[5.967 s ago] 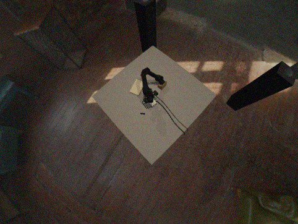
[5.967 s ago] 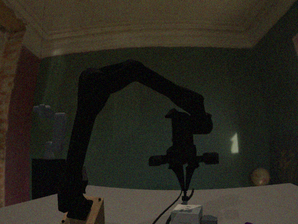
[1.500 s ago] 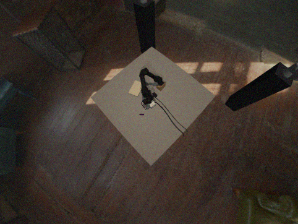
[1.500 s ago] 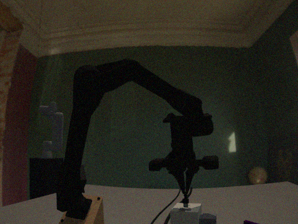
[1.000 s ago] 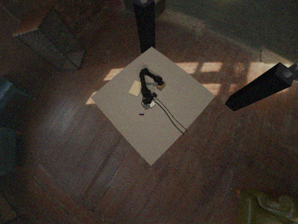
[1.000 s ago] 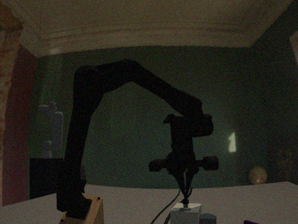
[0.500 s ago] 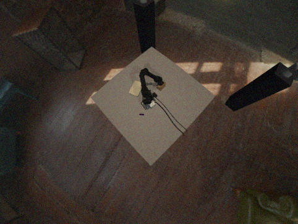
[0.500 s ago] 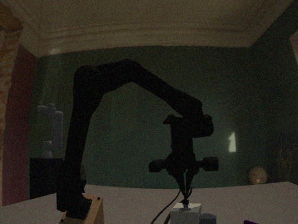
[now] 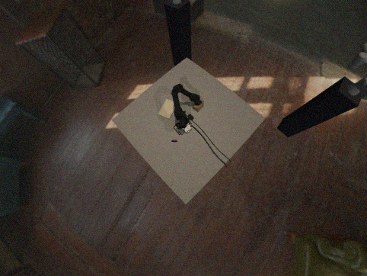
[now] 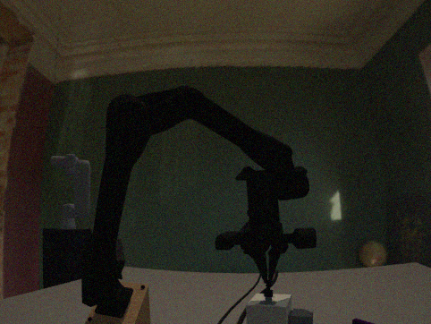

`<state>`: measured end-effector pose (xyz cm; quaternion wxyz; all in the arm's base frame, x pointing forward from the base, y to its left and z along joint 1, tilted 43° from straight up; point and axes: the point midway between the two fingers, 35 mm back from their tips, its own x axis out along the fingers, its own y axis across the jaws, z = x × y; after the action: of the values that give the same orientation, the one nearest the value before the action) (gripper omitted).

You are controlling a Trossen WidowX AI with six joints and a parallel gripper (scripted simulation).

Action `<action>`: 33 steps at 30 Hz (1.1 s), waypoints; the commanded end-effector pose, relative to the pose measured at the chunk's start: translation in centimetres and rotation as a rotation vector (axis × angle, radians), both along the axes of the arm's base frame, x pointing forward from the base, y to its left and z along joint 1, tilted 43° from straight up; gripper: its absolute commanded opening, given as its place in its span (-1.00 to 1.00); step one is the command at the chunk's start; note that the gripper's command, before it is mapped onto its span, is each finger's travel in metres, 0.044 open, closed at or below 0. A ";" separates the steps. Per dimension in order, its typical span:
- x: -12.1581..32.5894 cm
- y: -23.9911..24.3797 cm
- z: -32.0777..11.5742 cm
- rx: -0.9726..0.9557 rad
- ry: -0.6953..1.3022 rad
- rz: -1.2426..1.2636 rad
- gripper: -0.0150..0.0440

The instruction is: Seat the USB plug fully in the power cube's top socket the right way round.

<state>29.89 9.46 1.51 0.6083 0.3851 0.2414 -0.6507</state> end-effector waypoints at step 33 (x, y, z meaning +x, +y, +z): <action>-0.1 -0.3 -0.4 0.001 0.004 0.002 -0.49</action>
<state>29.89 9.22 1.22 0.6075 0.3857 0.2421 -0.6508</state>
